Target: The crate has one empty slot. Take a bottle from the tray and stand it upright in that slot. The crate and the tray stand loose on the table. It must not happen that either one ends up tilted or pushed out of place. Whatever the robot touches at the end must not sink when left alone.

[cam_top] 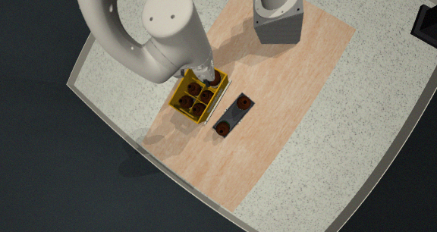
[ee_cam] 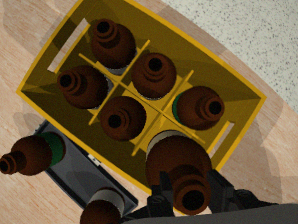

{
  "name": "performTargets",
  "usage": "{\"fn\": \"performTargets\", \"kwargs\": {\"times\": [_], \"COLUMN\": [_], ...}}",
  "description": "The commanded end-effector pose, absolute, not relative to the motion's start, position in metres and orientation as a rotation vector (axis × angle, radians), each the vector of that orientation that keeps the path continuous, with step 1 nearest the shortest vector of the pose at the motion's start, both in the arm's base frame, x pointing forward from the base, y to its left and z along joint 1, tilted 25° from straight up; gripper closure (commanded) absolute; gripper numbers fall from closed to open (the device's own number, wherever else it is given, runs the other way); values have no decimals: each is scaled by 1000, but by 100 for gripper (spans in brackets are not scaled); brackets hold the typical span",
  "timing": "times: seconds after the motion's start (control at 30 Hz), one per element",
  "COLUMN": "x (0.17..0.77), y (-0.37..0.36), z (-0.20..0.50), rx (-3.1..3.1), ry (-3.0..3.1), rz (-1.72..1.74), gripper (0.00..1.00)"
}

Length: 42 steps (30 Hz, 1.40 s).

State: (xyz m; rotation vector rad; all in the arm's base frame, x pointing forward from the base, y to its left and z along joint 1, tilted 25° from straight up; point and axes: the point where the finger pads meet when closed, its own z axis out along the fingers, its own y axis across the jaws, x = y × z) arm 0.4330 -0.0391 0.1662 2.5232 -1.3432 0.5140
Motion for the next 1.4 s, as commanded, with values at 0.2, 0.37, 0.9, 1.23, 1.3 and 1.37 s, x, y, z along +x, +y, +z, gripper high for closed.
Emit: {"fn": "performTargets", "kwargs": {"times": [0.2, 0.37, 0.9, 1.23, 1.3, 1.37], "x": [435, 437, 440, 440, 440, 441], "y": [-42, -44, -50, -51, -51, -51], "z": [159, 153, 140, 136, 136, 135], "rx": [2524, 2524, 2524, 2524, 2524, 2524], "ry": [-1344, -1344, -1344, -1344, -1344, -1344], "rz": [517, 517, 517, 517, 517, 517], "gripper": [100, 100, 100, 100, 100, 100]}}
